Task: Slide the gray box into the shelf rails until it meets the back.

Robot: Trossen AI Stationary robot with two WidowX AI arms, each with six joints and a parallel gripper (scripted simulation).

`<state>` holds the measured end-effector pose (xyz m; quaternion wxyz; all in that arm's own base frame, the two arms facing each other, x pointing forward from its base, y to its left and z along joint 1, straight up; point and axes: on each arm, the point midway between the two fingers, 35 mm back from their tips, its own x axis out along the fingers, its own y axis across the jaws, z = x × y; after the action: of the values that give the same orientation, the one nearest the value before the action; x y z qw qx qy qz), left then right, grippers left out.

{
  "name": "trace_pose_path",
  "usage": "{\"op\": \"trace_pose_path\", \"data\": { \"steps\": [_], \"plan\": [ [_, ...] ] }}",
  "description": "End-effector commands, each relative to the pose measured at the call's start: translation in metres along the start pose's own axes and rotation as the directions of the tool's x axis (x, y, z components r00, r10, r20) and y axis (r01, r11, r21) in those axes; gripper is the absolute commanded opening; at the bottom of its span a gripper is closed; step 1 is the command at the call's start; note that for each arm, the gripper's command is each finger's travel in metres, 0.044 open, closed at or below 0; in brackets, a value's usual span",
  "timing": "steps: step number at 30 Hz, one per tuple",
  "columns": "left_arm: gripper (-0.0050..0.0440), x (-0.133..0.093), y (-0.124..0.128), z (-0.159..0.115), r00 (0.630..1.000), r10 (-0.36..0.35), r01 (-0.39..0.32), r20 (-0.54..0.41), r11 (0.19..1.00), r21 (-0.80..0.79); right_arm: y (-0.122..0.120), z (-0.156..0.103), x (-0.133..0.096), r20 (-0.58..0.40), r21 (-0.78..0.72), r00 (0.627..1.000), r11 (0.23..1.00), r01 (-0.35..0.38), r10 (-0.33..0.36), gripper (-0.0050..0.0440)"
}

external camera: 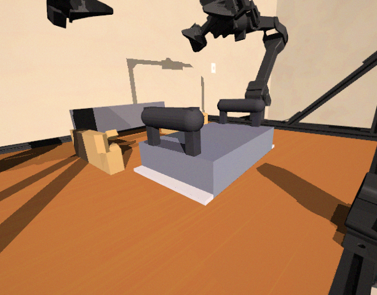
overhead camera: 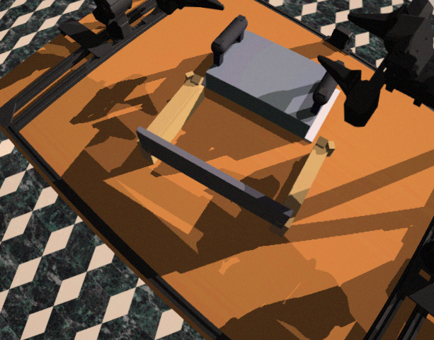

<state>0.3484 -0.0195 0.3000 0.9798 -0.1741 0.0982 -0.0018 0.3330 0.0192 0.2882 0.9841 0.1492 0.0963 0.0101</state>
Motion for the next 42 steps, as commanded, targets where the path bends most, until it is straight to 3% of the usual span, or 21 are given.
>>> {"op": "trace_pose_path", "data": {
  "steps": [1,5,9,16,18,21,24,27,31,42],
  "plan": [
    [0.0380,0.011,-0.006,-0.003,0.998,0.012,-0.018,-0.062,0.995,-0.096,0.006,-0.005,0.005,-0.058,0.084,0.998,0.996,0.010,-0.005,0.0380],
    [0.0380,0.037,-0.021,-0.023,0.967,0.055,-0.141,-0.250,0.931,-0.338,0.016,-0.035,0.016,-0.260,0.311,0.965,0.944,0.115,-0.032,0.0380],
    [0.0380,0.052,-0.033,-0.044,0.914,0.098,-0.296,-0.393,0.826,-0.481,0.024,-0.058,0.018,-0.407,0.437,0.912,0.864,0.252,-0.060,0.0380],
    [0.0380,0.068,-0.050,-0.084,0.772,0.194,-0.594,-0.605,0.557,-0.580,0.036,-0.093,0.011,-0.622,0.526,0.773,0.663,0.532,-0.126,0.0380],
    [0.0380,0.068,-0.050,-0.084,0.772,0.194,-0.594,-0.605,0.557,-0.580,0.036,-0.093,0.011,-0.622,0.526,0.773,0.663,0.532,-0.126,0.0380],
    [0.0380,0.068,-0.057,-0.106,0.673,0.256,-0.731,-0.694,0.376,-0.570,0.041,-0.108,0.004,-0.708,0.516,0.686,0.540,0.665,-0.168,0.0380],
    [0.0380,0.068,-0.064,-0.123,0.588,0.309,-0.809,-0.748,0.223,-0.544,0.045,-0.120,-0.005,-0.770,0.485,0.602,0.420,0.767,-0.210,0.0380],
    [0.0380,0.067,-0.069,-0.135,0.521,0.351,-0.848,-0.778,0.108,-0.519,0.048,-0.127,-0.012,-0.808,0.453,0.536,0.326,0.830,-0.244,0.0380],
    [0.0380,0.065,-0.072,-0.144,0.473,0.381,-0.864,-0.794,0.027,-0.502,0.049,-0.132,-0.018,-0.830,0.427,0.488,0.257,0.867,-0.270,0.0380],
    [0.0380,0.066,-0.069,-0.155,0.462,0.389,-0.867,-0.797,0.009,-0.499,0.046,-0.144,-0.017,-0.834,0.421,0.477,0.241,0.875,-0.276,0.0380]
  ]
}}
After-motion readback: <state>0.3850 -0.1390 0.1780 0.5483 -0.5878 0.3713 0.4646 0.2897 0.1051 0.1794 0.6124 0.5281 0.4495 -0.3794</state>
